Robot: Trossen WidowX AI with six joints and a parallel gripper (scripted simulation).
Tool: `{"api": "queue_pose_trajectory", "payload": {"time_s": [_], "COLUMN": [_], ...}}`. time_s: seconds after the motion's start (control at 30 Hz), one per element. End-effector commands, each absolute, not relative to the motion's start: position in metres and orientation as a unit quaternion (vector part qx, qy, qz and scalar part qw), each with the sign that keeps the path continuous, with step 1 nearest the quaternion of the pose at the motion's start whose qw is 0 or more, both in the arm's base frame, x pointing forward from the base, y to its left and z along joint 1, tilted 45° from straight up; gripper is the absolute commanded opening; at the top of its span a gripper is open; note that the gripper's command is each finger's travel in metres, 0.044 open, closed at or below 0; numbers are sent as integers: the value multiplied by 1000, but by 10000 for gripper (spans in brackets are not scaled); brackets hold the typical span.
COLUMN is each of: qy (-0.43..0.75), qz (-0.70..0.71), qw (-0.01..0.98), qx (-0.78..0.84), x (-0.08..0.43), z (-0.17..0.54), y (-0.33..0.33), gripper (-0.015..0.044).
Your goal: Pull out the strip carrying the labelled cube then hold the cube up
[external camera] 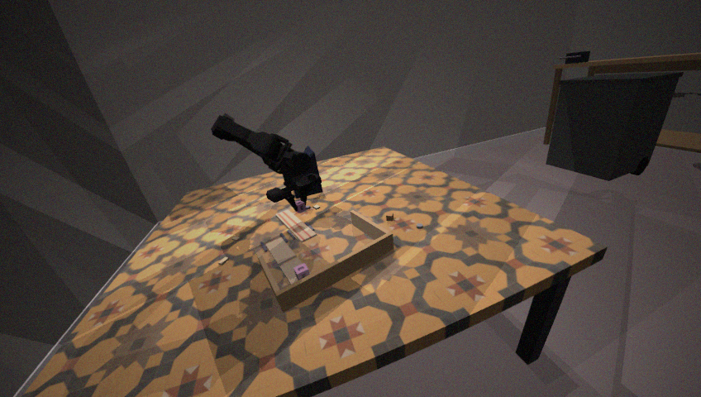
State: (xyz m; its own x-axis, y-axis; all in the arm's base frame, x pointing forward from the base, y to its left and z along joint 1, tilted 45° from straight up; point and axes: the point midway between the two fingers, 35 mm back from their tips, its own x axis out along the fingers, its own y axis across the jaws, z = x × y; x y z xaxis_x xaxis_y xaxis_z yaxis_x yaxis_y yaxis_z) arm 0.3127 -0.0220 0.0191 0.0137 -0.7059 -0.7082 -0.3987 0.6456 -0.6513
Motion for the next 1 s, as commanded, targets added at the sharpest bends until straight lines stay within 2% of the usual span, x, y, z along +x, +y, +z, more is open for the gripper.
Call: {"api": "queue_pose_trajectory", "payload": {"time_s": [0.0, 0.27, 0.97], "qy": [691, 691, 691], "qz": [-129, -128, -128], "qw": [589, 589, 589], "qx": [-398, -398, -398], "x": [303, 302, 302], "z": [17, 42, 43], "y": [-21, 4, 5], "gripper": [0, 0, 0]}}
